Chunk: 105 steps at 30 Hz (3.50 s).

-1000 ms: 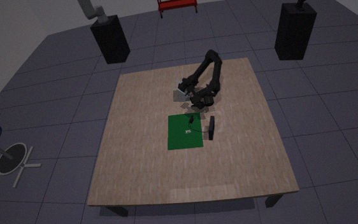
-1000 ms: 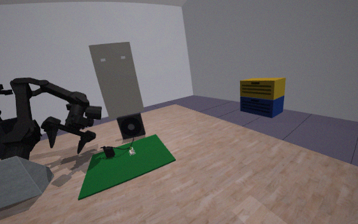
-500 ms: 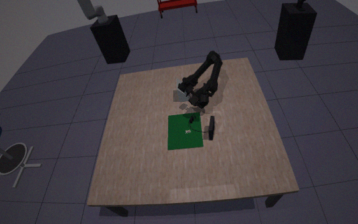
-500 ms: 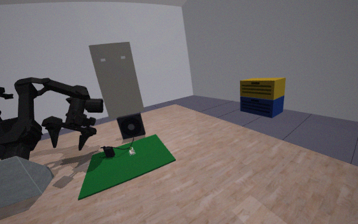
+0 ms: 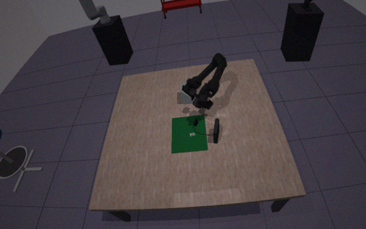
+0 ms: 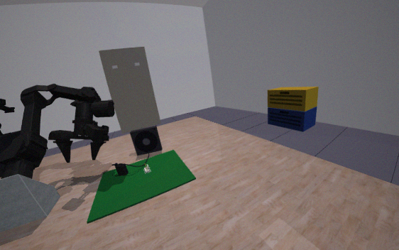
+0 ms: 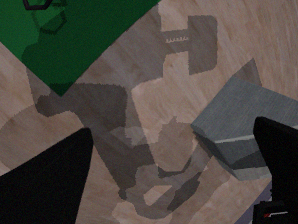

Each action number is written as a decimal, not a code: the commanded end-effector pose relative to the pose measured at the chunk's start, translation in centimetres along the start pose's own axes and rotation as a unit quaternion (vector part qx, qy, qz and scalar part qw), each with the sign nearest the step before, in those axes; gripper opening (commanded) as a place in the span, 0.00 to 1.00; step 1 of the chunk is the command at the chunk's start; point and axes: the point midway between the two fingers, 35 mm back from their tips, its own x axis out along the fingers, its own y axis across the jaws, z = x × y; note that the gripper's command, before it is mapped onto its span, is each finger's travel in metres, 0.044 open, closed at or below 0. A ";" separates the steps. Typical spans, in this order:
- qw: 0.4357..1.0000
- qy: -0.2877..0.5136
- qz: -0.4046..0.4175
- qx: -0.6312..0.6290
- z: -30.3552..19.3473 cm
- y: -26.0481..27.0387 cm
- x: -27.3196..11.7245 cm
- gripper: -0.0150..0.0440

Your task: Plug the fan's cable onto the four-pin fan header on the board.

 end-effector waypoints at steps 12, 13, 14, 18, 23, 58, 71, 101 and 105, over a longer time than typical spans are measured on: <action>0.988 0.009 0.145 -0.048 1.3 1.2 -2.8 1.00; 0.987 0.008 0.155 -0.052 1.4 1.3 -3.1 1.00; 0.985 0.006 0.165 -0.055 1.5 1.3 -3.3 1.00; 0.977 -0.005 0.204 -0.067 2.0 1.5 -4.3 1.00; 0.978 -0.005 0.199 -0.066 2.0 1.4 -4.1 1.00; 0.970 -0.024 0.224 -0.095 11.8 4.3 0.4 1.00; 0.970 -0.025 0.223 -0.095 11.9 5.1 1.9 1.00; 0.970 -0.026 0.222 -0.097 11.9 6.5 4.7 0.73; 0.970 -0.026 0.222 -0.097 11.9 6.5 4.7 0.56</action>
